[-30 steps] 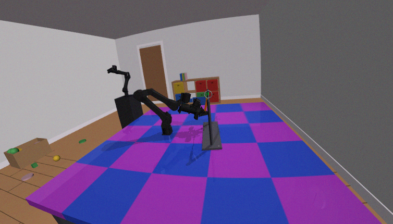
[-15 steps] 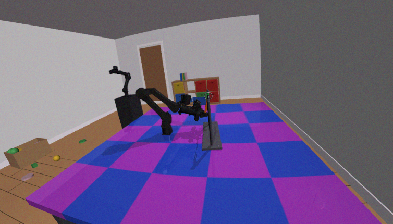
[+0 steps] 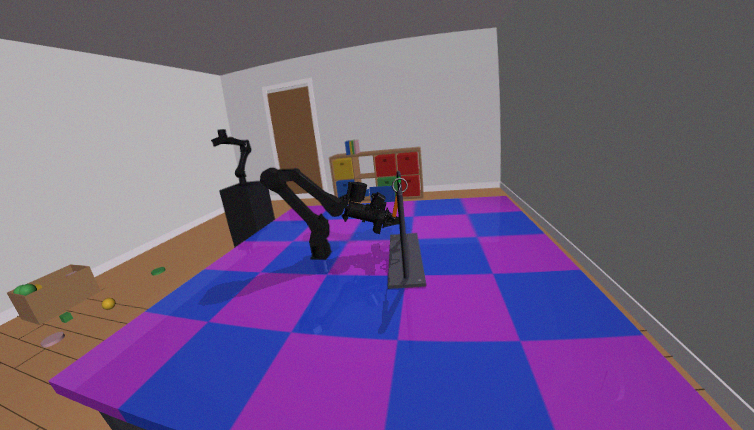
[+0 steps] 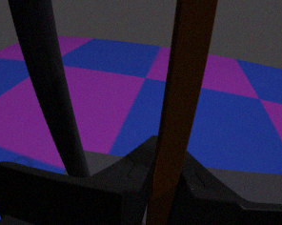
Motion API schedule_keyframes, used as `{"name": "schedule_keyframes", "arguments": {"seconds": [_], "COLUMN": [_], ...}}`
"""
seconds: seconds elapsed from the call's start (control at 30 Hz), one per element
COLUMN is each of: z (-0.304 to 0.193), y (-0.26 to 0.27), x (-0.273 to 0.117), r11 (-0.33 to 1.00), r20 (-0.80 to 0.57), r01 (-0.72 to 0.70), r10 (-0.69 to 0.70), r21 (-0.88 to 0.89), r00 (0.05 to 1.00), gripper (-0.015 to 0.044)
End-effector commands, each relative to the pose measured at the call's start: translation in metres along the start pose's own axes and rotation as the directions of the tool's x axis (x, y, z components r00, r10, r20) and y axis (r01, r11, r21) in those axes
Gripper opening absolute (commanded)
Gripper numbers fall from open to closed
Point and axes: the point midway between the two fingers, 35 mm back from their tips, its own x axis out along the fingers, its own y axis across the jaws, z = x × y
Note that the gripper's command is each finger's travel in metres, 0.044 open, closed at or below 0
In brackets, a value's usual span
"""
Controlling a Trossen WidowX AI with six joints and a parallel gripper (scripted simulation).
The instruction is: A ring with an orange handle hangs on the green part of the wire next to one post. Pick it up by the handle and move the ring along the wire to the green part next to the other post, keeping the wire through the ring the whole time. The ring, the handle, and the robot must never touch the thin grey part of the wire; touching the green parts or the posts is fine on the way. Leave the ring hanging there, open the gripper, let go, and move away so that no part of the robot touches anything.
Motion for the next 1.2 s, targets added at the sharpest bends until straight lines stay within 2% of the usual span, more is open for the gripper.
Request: {"name": "schedule_keyframes", "arguments": {"seconds": [0.0,0.07,0.47,1.17], "z": [0.0,0.0,0.0,0.003], "y": [0.0,0.0,0.0,0.001], "x": [0.0,0.0,-0.001,-0.031], "r11": [1.0,1.0,1.0,1.0], "r20": [0.001,0.001,0.0,-0.002], "r01": [0.003,0.003,0.0,0.002], "r10": [-0.003,-0.003,0.0,-0.002], "r21": [0.004,0.004,0.0,0.003], "r00": [1.0,1.0,1.0,1.0], "gripper": [-0.015,-0.015,0.016,0.016]}}
